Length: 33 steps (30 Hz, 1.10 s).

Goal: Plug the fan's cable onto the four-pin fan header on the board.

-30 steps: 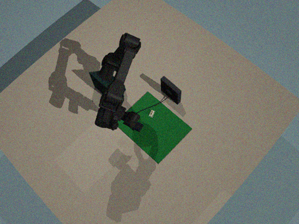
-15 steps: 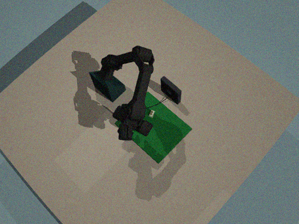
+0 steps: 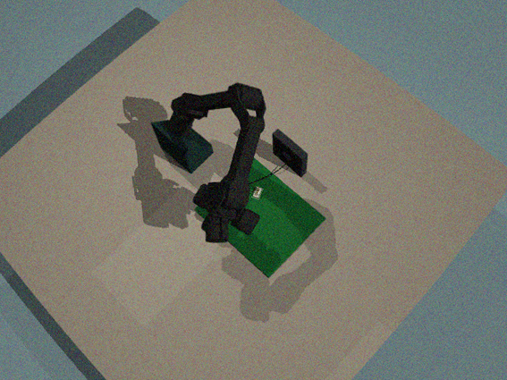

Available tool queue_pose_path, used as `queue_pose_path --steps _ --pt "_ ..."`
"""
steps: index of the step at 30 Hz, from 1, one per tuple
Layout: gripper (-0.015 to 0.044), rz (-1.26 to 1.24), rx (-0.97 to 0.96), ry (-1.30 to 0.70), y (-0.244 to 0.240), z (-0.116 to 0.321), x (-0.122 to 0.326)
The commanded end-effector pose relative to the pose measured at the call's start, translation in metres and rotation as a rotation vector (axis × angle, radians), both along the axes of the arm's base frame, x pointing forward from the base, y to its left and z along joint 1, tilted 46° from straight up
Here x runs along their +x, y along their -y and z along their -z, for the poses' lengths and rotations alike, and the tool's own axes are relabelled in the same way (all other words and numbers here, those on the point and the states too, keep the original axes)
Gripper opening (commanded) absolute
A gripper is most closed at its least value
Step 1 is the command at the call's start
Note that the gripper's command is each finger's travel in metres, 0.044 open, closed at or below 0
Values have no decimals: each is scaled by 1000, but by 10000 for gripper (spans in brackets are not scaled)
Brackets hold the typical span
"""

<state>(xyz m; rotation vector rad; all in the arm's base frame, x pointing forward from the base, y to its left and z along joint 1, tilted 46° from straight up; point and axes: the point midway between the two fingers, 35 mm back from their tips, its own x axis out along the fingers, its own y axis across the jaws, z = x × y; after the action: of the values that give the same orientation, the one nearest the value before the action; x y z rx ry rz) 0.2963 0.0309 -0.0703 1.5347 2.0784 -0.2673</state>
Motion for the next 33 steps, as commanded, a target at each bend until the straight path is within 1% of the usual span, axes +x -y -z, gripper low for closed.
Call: queue_pose_path --steps 1,15,22,23,33 --pt "210 3 7 -12 -7 6 -3" --pt "210 2 9 -12 -23 22 -7" --pt "210 2 9 -12 -23 22 -7" --pt "184 -2 4 -5 -22 21 -6" --pt "117 -2 4 -5 -22 21 -6"
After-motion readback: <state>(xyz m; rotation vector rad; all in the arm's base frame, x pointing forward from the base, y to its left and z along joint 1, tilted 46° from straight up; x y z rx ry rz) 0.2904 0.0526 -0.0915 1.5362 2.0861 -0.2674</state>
